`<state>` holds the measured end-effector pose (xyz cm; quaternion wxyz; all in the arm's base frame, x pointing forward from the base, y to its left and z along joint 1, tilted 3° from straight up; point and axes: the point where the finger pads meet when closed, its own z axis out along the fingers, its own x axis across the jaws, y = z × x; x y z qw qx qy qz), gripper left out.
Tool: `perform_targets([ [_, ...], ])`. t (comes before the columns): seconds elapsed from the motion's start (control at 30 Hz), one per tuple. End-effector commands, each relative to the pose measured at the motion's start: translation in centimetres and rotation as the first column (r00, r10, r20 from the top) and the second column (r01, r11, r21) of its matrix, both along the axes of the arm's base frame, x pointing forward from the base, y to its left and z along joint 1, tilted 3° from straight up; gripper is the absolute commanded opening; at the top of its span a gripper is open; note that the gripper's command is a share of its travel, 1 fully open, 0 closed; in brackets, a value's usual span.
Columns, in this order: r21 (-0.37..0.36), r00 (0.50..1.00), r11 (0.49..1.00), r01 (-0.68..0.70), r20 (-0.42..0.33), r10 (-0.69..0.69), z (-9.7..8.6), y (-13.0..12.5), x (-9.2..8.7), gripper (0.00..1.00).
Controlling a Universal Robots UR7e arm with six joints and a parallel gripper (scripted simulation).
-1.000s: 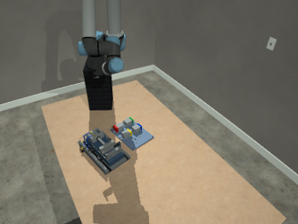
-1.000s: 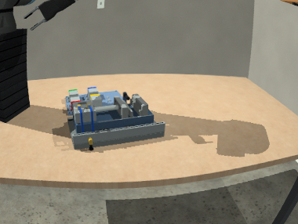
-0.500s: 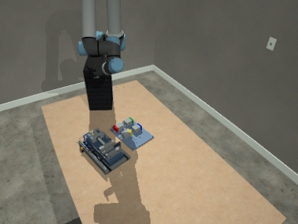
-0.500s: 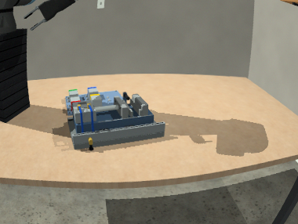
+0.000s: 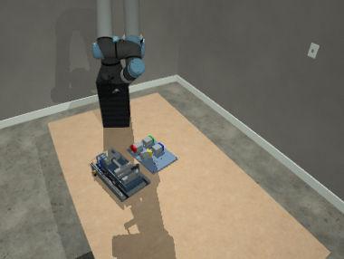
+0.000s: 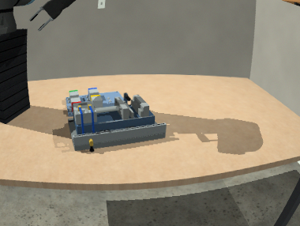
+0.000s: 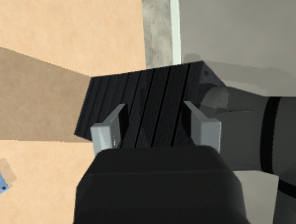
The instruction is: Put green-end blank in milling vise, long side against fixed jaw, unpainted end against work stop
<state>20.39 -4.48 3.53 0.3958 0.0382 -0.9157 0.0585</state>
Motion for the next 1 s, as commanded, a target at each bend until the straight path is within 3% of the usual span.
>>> perform_targets([
  [0.0, 0.015, 0.998, 1.000, -0.014, 0.062, 0.013, -0.4, 0.6, 0.8, 1.00],
  [0.23, 0.015, 0.998, 1.000, -0.014, 0.062, 0.013, -0.4, 0.6, 0.8, 1.00],
  [0.4, 0.058, 0.961, 0.996, -0.074, 0.270, 0.056, -1.3, 2.6, 3.6, 1.00],
  [0.8, 0.058, 0.961, 0.996, -0.074, 0.270, 0.056, -1.3, 2.6, 3.6, 1.00],
  [0.97, 0.087, 0.880, 0.986, -0.141, 0.467, 0.084, -2.2, 4.6, 6.3, 1.00],
])
